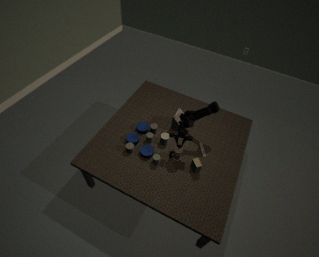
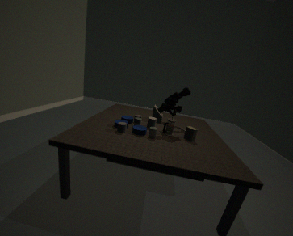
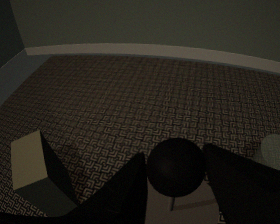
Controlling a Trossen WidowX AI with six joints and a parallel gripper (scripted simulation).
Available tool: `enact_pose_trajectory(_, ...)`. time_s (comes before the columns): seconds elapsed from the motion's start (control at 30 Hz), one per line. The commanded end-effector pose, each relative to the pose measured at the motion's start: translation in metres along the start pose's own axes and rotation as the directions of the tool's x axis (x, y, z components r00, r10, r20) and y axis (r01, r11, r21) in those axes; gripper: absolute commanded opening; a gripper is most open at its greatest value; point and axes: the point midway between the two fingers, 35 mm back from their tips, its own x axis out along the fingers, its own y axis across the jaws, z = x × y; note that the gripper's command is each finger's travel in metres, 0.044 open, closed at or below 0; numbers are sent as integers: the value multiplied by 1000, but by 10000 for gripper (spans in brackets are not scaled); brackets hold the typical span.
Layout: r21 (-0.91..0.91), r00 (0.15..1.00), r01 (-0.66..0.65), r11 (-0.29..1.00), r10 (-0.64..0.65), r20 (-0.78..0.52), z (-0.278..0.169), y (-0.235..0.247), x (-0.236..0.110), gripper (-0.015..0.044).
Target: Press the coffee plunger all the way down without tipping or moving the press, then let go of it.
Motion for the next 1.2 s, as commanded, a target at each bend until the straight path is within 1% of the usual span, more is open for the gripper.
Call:
enact_pose_trajectory(0.0, 40, 998, -12, 999, 14, -56, -22, 1, 9, 120)
enact_pose_trajectory(1.17, 40, 998, -13, 999, 15, -56, -16, -3, 15, 120)
